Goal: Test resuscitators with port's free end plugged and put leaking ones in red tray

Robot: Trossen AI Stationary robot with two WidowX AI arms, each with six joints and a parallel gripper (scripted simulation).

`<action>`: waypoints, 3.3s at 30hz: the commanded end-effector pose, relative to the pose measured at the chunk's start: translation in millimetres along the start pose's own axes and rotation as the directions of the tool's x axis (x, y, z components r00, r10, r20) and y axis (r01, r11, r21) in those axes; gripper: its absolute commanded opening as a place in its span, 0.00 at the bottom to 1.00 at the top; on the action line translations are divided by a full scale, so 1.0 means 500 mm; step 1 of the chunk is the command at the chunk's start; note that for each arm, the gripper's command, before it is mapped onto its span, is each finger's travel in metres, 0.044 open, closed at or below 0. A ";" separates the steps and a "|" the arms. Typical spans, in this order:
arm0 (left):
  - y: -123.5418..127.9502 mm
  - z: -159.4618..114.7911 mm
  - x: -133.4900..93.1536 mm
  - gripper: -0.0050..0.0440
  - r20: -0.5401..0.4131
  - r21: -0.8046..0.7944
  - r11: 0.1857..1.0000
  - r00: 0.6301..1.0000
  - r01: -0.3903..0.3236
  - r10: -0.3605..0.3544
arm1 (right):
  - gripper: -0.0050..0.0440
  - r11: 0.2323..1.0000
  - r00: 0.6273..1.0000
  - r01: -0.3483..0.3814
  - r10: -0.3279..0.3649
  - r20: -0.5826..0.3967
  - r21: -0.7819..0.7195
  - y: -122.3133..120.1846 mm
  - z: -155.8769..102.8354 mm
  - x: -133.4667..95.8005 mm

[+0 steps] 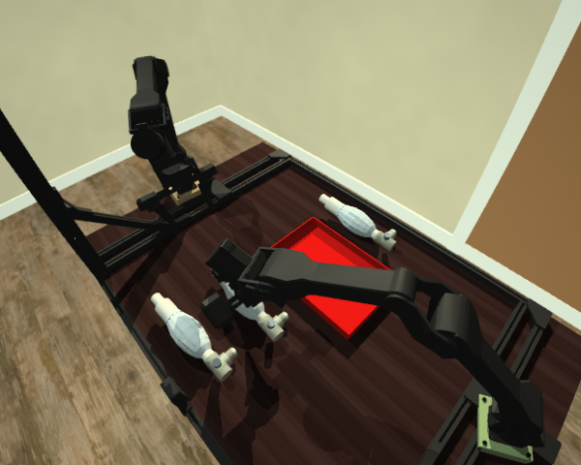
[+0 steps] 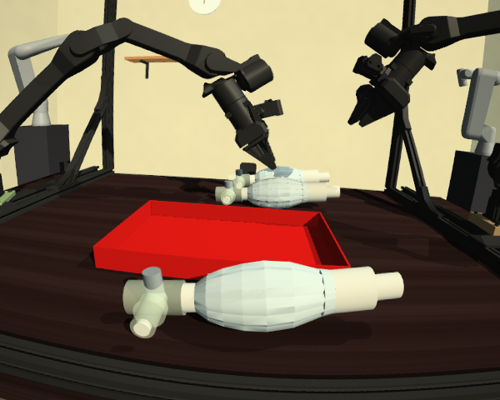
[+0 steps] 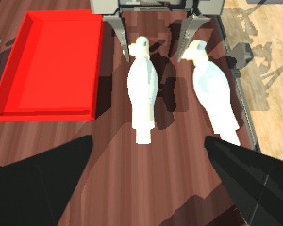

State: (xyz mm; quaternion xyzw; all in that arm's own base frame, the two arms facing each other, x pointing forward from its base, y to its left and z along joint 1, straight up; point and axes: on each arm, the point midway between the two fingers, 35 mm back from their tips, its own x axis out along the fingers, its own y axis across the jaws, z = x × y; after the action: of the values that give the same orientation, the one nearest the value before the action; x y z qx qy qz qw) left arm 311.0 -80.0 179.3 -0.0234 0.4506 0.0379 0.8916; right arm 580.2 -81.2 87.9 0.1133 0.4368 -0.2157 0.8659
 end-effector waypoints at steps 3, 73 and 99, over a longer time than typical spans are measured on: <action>0.001 0.001 0.000 1.00 0.002 -0.002 1.000 1.000 -0.003 0.003 | 1.00 1.000 1.000 0.009 -0.009 -0.023 -0.001 -0.036 -0.004 0.112; 0.001 0.002 -0.001 1.00 0.003 -0.002 1.000 1.000 -0.002 0.002 | 1.00 1.000 1.000 0.008 -0.008 -0.024 -0.001 -0.035 0.090 -0.018; 0.001 0.001 0.000 1.00 0.001 -0.002 1.000 1.000 -0.003 0.003 | 1.00 0.999 0.997 0.032 -0.032 -0.071 -0.007 -0.036 0.019 0.079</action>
State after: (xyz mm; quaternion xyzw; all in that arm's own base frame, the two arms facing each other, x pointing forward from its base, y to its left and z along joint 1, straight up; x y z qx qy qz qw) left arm 311.3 -79.4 179.5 -0.0235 0.4503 0.0391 0.8917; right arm 593.0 -111.4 56.5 0.1109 0.4738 -0.2241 0.8444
